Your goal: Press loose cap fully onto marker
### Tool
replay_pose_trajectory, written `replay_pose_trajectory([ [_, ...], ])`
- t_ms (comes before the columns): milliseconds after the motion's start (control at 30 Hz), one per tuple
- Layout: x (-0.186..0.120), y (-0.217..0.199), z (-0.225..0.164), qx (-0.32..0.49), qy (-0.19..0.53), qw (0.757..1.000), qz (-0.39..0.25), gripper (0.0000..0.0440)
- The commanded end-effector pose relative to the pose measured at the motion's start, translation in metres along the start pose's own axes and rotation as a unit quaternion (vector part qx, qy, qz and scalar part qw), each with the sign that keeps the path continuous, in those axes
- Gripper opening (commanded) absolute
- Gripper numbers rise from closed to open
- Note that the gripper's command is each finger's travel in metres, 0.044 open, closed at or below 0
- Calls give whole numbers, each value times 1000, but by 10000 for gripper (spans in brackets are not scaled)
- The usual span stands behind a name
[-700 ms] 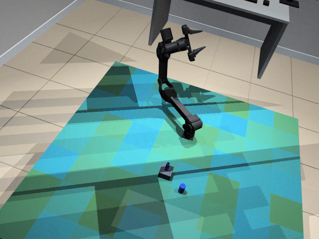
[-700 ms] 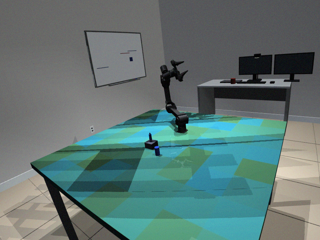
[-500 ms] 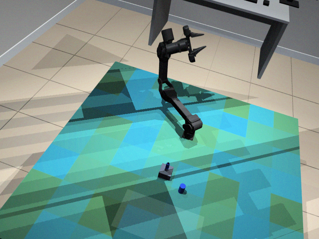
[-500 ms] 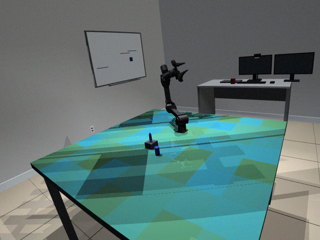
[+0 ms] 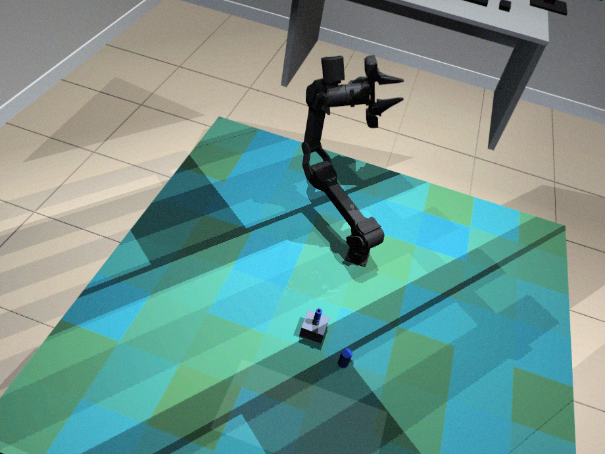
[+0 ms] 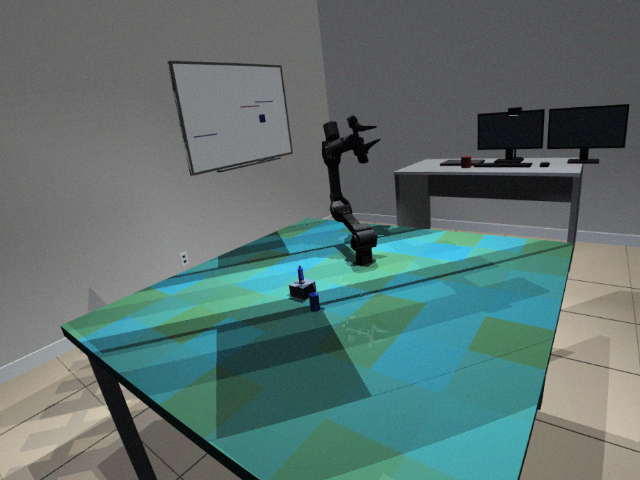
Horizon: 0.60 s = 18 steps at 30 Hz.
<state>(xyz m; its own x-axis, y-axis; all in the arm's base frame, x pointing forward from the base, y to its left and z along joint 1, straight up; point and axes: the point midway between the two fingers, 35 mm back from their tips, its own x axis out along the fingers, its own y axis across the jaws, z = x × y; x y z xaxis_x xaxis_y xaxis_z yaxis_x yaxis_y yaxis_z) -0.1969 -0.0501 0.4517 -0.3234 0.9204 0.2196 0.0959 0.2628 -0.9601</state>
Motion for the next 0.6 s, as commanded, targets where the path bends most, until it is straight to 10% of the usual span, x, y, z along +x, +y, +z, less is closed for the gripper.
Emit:
replay_pose_trajectory([
  [0, 7, 5, -13, 13, 5, 1000, 18, 247],
  [567, 36, 29, -63, 68, 20, 992, 100, 284],
])
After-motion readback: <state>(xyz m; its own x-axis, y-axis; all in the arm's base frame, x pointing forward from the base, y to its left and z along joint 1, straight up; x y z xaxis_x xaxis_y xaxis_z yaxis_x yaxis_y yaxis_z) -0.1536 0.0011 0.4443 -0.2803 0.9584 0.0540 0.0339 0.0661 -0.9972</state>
